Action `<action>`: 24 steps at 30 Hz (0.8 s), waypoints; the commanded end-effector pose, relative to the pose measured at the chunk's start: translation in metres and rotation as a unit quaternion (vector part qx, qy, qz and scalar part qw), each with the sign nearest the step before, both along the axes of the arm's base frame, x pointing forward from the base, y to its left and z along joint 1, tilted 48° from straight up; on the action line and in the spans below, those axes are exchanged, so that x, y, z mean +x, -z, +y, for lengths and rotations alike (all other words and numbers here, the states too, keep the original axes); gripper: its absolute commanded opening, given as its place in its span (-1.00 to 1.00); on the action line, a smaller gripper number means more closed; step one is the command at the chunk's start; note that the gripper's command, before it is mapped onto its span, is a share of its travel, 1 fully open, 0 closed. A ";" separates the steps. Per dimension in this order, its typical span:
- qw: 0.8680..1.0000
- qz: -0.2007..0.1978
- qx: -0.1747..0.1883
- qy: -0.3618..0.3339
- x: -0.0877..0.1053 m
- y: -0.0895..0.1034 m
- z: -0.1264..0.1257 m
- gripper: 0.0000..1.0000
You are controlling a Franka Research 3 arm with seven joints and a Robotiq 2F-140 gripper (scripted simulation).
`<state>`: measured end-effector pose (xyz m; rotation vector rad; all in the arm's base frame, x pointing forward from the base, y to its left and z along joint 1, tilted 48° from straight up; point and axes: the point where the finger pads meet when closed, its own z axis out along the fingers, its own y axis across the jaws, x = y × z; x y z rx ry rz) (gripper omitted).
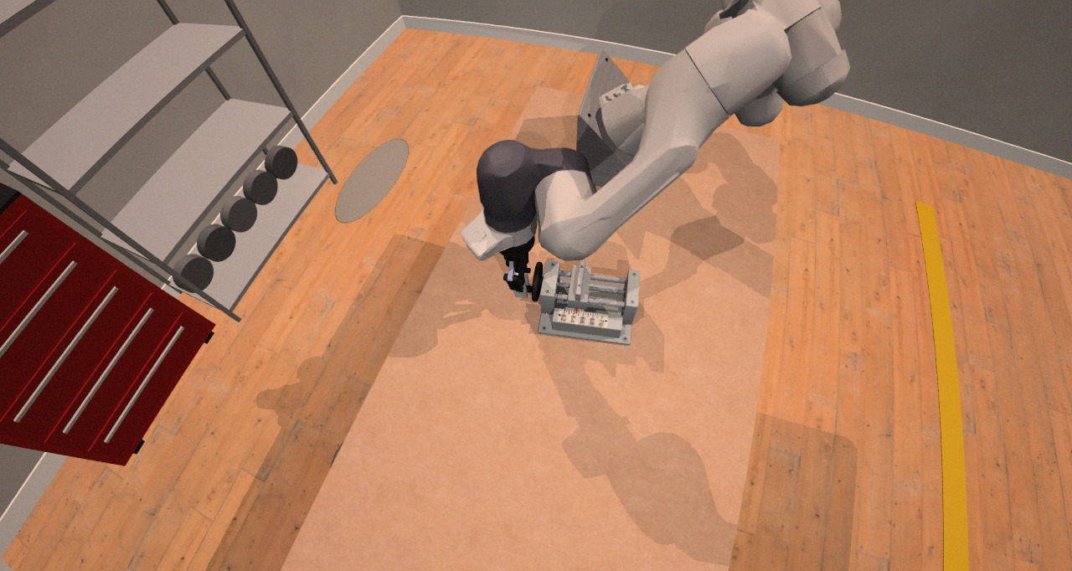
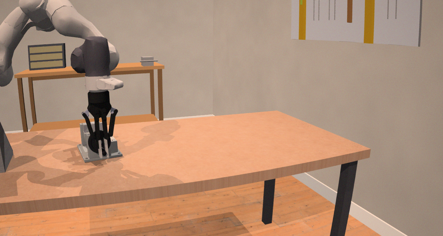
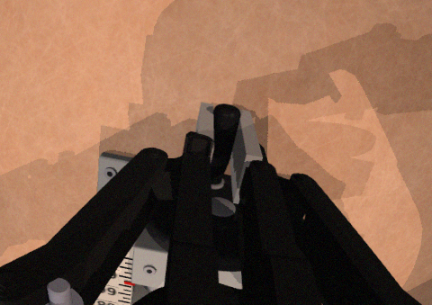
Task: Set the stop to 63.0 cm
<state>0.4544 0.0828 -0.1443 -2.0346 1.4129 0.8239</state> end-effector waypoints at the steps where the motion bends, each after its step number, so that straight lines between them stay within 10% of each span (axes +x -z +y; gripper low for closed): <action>1: 1.000 0.000 0.001 -0.001 -0.003 0.001 0.000 -0.92; 24: 1.000 0.000 0.001 -0.001 -0.011 0.001 -0.003 -0.92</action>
